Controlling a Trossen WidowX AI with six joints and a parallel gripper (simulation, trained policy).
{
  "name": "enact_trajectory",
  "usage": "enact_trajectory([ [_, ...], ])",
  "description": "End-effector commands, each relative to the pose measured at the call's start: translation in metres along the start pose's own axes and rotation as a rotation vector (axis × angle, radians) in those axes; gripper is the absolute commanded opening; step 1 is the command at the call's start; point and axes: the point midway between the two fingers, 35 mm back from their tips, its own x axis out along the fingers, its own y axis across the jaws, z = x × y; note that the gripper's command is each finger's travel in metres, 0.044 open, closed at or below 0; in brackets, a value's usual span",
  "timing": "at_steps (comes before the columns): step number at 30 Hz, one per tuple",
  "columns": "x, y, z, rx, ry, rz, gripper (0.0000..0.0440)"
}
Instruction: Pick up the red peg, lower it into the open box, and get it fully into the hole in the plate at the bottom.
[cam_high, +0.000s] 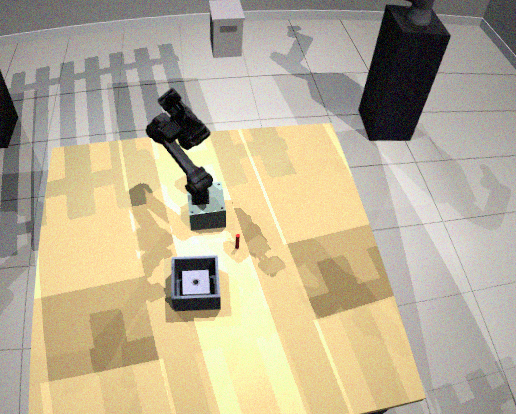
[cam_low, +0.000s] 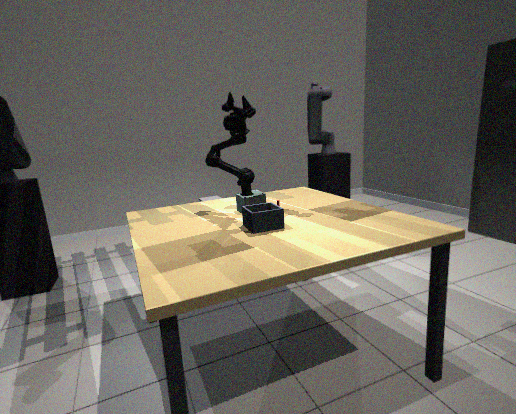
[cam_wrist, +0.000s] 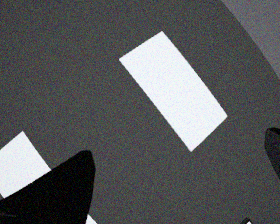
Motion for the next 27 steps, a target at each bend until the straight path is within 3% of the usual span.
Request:
enact_trajectory([
  [1, 0.002, -0.009, -0.001, -0.019, 0.001, -0.029, 0.0419],
  [3, 0.006, -0.027, -0.003, -0.052, 0.002, -0.090, 0.0440],
  [13, 0.007, -0.121, -0.007, -0.202, 0.009, -0.406, 0.0440],
  [27, -0.029, -0.238, 0.002, -0.423, 0.056, -0.839, 0.0440],
])
